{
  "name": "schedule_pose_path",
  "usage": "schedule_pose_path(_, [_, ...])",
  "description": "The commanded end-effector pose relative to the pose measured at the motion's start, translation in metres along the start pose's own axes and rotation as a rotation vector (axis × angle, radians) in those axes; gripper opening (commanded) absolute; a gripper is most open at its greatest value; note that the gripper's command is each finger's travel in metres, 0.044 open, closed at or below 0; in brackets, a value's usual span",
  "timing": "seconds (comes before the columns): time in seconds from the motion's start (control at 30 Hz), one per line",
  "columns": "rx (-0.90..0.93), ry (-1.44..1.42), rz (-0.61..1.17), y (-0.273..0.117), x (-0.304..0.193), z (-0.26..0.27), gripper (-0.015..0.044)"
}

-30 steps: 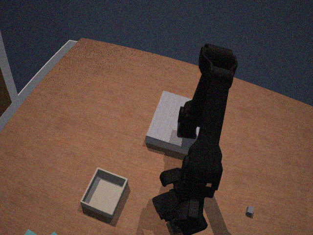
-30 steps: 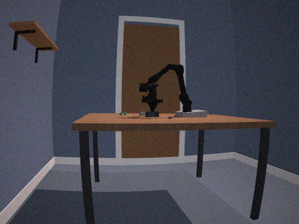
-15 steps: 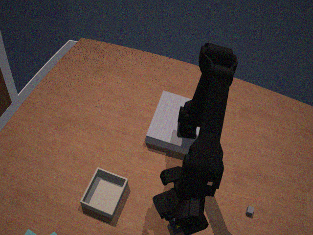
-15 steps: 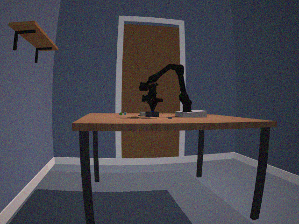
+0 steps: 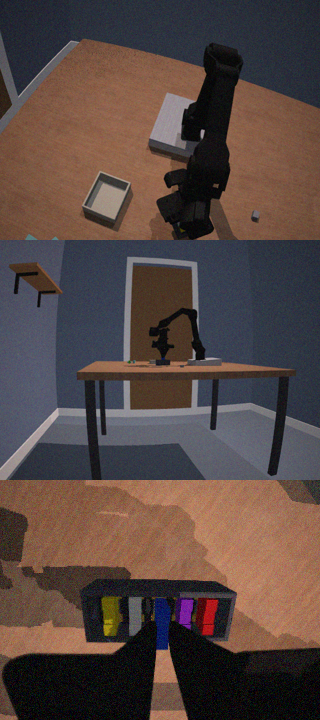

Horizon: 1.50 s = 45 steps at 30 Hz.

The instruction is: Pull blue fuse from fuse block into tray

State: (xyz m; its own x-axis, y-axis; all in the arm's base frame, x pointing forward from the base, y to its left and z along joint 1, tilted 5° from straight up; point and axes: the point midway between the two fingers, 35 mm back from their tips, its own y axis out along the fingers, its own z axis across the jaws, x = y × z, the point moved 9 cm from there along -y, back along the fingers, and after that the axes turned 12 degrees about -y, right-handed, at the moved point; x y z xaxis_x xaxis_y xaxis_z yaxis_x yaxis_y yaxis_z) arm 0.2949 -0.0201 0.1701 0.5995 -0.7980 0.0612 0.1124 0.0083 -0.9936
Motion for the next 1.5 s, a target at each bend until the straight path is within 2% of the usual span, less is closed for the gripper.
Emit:
schedule_pose_path(0.0, [0.0, 0.0, -0.001, -0.003, 0.0, 0.0, 0.0])
schedule_pose_path(1.1, [0.0, 0.0, -0.002, -0.019, 0.0, 0.0, 0.0])
schedule_pose_path(1.47, [0.0, 0.0, -0.002, -0.036, 0.0, 0.0, 0.0])
